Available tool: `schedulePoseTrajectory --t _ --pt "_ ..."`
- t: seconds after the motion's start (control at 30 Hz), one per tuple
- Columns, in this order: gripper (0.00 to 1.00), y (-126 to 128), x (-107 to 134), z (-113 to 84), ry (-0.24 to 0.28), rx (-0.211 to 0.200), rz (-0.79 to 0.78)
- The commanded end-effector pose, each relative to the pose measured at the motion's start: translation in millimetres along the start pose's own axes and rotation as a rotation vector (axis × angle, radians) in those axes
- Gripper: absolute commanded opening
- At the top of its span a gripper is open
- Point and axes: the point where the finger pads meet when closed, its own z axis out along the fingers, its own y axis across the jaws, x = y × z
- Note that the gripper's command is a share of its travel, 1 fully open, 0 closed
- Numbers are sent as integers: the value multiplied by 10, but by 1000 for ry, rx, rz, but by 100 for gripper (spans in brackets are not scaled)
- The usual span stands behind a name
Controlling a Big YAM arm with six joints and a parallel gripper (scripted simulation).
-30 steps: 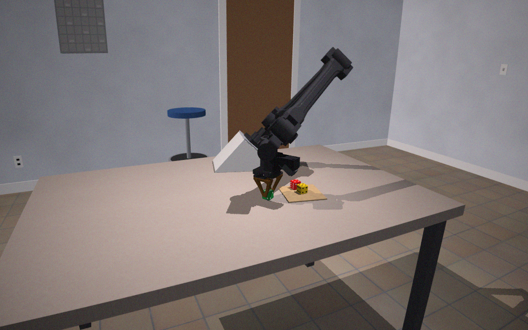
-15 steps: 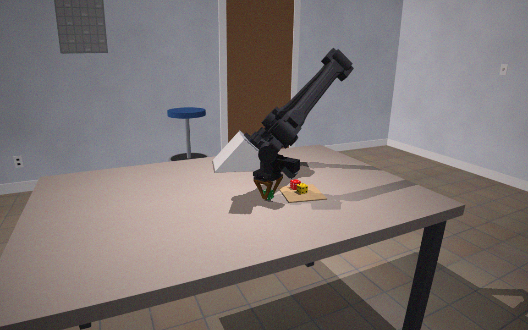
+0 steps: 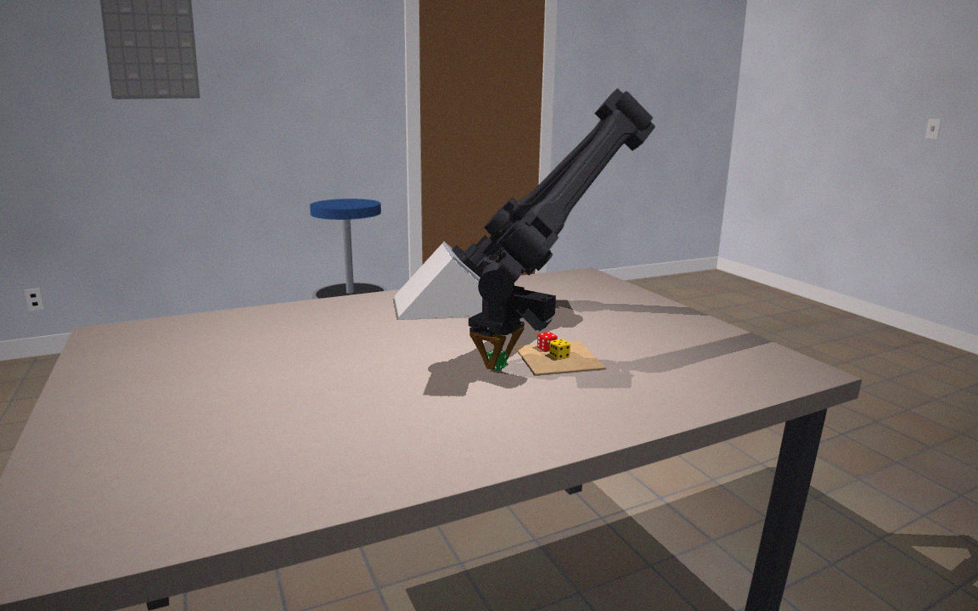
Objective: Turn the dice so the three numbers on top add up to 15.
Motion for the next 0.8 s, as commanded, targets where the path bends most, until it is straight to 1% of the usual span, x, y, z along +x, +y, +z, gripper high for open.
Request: schedulePoseTrajectory --t 0.0,0.4,0.43,0.77 --pt "45 16 -3 66 5 -14 10" --pt "45 16 -3 66 5 -14 10" --pt "26 16 -3 66 5 -14 10" --pt "26 16 -3 66 5 -14 10"
